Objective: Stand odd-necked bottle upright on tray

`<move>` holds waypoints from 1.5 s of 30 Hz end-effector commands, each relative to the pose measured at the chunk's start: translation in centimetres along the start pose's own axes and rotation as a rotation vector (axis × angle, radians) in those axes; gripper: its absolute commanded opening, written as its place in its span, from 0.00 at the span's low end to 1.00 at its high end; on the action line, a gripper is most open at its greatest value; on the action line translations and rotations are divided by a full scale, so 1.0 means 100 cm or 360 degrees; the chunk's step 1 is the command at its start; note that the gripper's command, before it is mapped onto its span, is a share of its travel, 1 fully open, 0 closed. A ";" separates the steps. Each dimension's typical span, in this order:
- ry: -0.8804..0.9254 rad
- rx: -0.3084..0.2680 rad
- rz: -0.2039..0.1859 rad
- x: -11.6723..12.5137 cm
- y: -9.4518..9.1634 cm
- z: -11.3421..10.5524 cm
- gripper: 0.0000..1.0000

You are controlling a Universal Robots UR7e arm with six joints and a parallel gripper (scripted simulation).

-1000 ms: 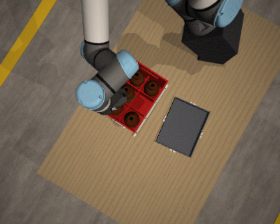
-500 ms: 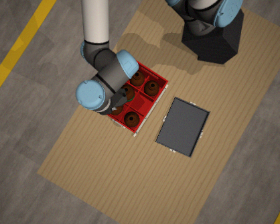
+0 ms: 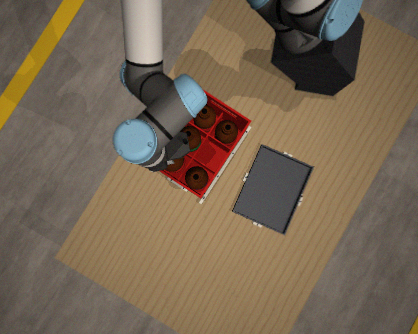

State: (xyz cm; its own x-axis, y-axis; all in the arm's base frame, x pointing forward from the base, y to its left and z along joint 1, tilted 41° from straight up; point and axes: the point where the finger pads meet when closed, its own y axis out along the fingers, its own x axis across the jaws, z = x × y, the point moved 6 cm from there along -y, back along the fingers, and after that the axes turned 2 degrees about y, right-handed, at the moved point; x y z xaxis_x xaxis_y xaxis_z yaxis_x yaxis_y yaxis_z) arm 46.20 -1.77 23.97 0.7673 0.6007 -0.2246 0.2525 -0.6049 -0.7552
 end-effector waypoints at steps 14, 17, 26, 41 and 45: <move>0.0001 -0.0002 -0.0001 0.000 -0.003 0.000 0.00; 0.0001 -0.0002 -0.0001 0.000 -0.005 0.000 0.00; 0.0001 -0.0002 -0.0001 0.000 -0.011 0.000 0.00; 0.0001 -0.0002 -0.0001 0.000 -0.027 0.000 0.00; 0.0001 -0.0002 -0.0001 0.000 -0.031 0.000 0.00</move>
State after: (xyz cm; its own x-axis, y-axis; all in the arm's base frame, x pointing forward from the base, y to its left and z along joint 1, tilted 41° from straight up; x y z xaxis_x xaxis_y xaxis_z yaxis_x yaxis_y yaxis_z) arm 45.51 -0.14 26.01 0.7672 0.6008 -0.2245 0.2527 -0.6049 -0.7551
